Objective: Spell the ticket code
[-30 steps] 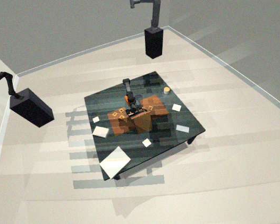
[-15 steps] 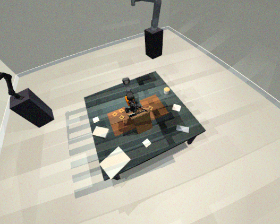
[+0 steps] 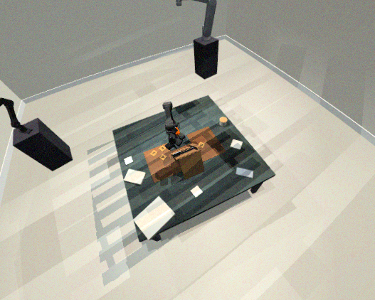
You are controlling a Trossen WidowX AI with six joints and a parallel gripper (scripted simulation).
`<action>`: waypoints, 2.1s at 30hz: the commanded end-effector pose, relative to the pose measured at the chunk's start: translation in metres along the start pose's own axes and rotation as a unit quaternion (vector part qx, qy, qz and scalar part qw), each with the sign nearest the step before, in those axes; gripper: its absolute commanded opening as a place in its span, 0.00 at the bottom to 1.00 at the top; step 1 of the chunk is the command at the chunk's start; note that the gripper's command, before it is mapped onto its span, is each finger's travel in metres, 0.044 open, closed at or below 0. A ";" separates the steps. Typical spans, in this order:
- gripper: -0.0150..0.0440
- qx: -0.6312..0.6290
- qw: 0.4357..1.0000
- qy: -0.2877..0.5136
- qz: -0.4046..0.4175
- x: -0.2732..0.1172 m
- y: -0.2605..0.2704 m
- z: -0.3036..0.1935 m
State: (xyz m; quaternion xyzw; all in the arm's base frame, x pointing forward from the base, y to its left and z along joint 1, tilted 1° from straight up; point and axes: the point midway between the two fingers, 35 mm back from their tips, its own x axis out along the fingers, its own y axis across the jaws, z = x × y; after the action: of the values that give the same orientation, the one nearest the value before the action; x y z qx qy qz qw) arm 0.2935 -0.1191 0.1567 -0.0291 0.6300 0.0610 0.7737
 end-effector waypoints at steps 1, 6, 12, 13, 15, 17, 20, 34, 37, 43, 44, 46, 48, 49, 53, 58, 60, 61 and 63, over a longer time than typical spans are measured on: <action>0.70 -0.178 0.981 -0.076 0.018 -0.037 0.003 -0.012; 0.92 -0.371 0.915 -0.161 -0.010 -0.076 0.010 -0.025; 1.00 -0.550 0.799 -0.228 -0.086 -0.115 0.023 -0.038; 1.00 -0.559 0.791 -0.231 -0.092 -0.117 0.024 -0.038; 1.00 -0.562 0.788 -0.232 -0.094 -0.118 0.024 -0.039; 1.00 -0.562 0.788 -0.232 -0.094 -0.118 0.024 -0.039; 1.00 -0.562 0.788 -0.232 -0.094 -0.118 0.024 -0.039; 1.00 -0.562 0.788 -0.232 -0.094 -0.118 0.024 -0.039; 0.96 -0.555 0.794 -0.232 -0.091 -0.117 0.023 -0.039; 0.83 -0.303 0.931 -0.202 -0.021 -0.080 -0.009 -0.049; 0.83 -0.252 0.948 -0.194 -0.010 -0.073 -0.015 -0.051; 0.83 -0.148 0.973 -0.176 0.008 -0.060 -0.025 -0.056; 0.83 -0.046 0.986 -0.158 0.021 -0.048 -0.035 -0.060; 0.83 0.005 0.989 -0.148 0.025 -0.041 -0.039 -0.062; 0.83 0.211 0.971 -0.109 0.037 -0.016 -0.057 -0.072; 0.83 0.428 0.901 -0.068 0.034 0.011 -0.073 -0.086; 0.83 0.485 0.872 -0.057 0.030 0.019 -0.077 -0.090; 0.83 0.514 0.856 -0.052 0.028 0.022 -0.079 -0.092; 0.83 0.568 0.821 -0.043 0.023 0.030 -0.083 -0.097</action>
State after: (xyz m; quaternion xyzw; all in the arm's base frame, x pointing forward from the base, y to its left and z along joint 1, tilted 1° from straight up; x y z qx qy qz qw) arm 0.2300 -0.1826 0.1657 0.1436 0.5312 -0.0295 0.8345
